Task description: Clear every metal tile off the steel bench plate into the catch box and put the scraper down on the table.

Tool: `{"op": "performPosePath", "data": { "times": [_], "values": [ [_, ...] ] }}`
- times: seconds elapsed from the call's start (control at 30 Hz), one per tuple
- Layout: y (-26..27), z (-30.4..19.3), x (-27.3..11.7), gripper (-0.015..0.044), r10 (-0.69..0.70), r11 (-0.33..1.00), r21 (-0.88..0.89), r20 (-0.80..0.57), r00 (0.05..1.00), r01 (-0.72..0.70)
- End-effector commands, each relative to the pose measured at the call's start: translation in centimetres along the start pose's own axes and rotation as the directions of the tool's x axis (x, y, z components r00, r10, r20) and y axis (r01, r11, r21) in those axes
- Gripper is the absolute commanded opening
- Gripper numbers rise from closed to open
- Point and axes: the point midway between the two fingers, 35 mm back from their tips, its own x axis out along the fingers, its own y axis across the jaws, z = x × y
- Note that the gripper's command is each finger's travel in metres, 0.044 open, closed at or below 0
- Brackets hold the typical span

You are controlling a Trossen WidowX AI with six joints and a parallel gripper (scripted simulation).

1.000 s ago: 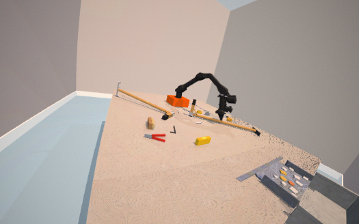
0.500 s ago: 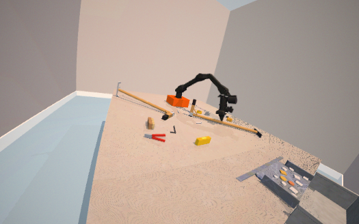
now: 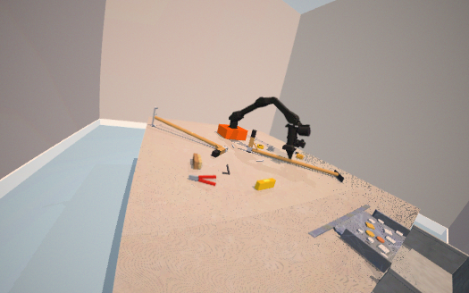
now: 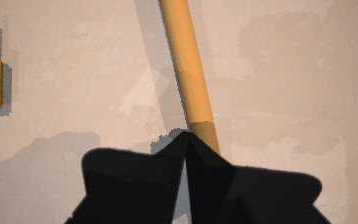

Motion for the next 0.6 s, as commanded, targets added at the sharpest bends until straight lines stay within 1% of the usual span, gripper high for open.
{"op": "performPosePath", "data": {
  "times": [0.0, 0.57],
  "values": [
    [-0.5, -0.5, 1.2, 0.0000, 0.002, 1.000, 0.001, -0.023, 1.000, -0.002],
    [-2.1, 0.1, 1.3, 0.0000, 0.001, 1.000, 0.001, -0.022, 1.000, -0.001]
  ]
}}
